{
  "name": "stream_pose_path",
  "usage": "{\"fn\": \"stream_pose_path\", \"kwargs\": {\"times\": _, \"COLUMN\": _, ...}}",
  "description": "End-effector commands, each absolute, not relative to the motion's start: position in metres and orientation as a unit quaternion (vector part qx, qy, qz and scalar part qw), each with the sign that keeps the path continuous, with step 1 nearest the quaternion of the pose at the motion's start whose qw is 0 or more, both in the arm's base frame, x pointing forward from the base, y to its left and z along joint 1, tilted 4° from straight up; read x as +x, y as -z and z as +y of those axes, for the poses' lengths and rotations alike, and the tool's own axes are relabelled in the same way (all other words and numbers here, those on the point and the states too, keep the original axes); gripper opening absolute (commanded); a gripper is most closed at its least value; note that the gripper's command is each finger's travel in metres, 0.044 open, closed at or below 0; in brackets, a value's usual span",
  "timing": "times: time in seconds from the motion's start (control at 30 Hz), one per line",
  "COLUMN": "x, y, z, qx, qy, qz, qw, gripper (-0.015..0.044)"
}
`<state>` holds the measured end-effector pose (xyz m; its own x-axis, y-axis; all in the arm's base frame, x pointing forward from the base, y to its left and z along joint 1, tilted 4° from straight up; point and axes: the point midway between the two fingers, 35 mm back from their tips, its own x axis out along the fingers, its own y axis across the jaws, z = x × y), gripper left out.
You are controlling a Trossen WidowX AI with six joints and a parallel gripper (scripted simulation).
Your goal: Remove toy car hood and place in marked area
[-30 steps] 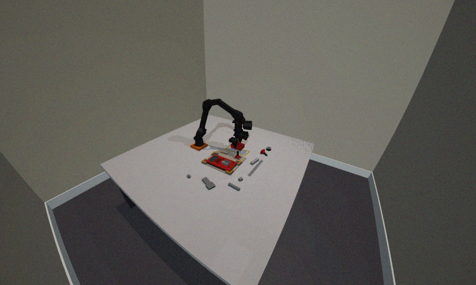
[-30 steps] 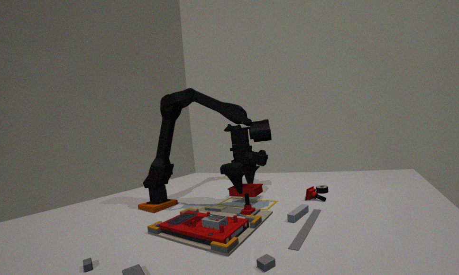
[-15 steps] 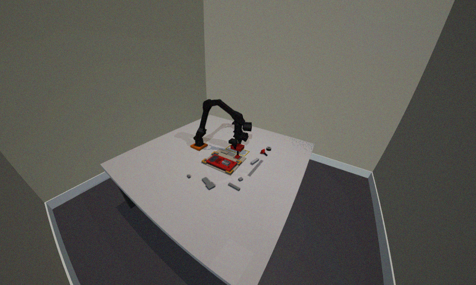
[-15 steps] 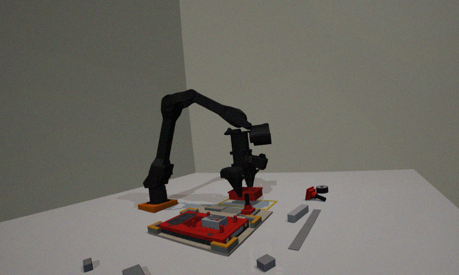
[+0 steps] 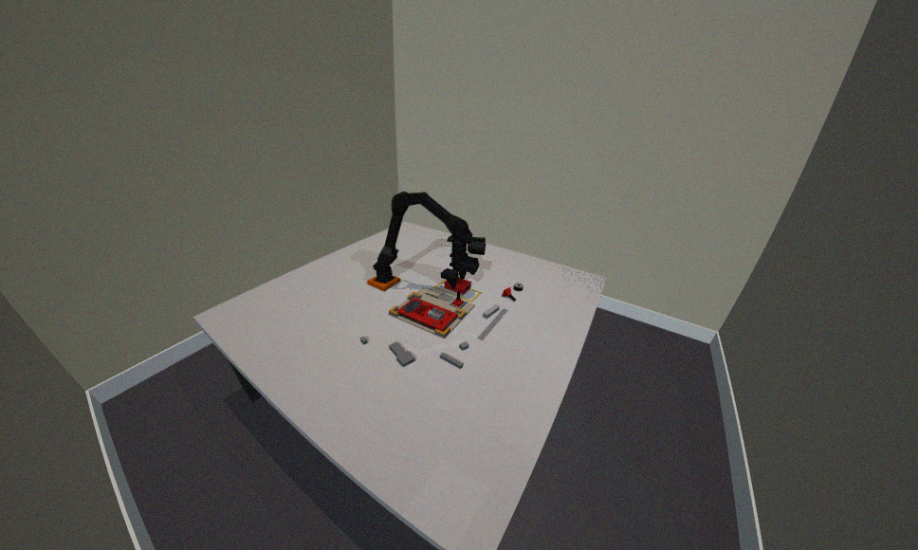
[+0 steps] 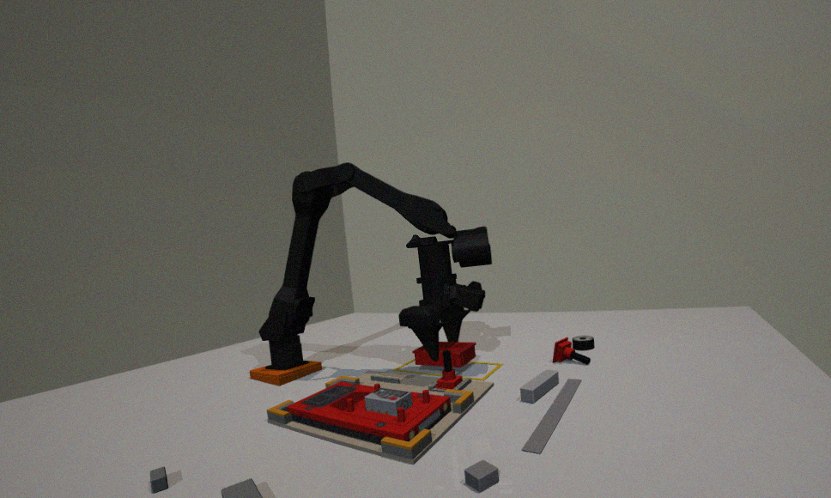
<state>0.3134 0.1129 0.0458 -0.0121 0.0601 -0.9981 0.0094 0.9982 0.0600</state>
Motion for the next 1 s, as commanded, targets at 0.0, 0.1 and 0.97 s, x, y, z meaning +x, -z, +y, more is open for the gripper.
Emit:
{"fn": "stream_pose_path", "kwargs": {"times": 0.0, "x": 0.313, "y": -0.043, "z": 0.113, "qx": 0.027, "qy": -0.017, "qz": 0.712, "qw": 0.702, "gripper": 0.0000}}
{"fn": "stream_pose_path", "kwargs": {"times": 0.1, "x": 0.313, "y": -0.041, "z": 0.113, "qx": 0.027, "qy": -0.017, "qz": 0.712, "qw": 0.702, "gripper": 0.0000}}
{"fn": "stream_pose_path", "kwargs": {"times": 0.97, "x": 0.313, "y": -0.033, "z": 0.114, "qx": 0.024, "qy": -0.018, "qz": 0.711, "qw": 0.702, "gripper": 0.0105}}
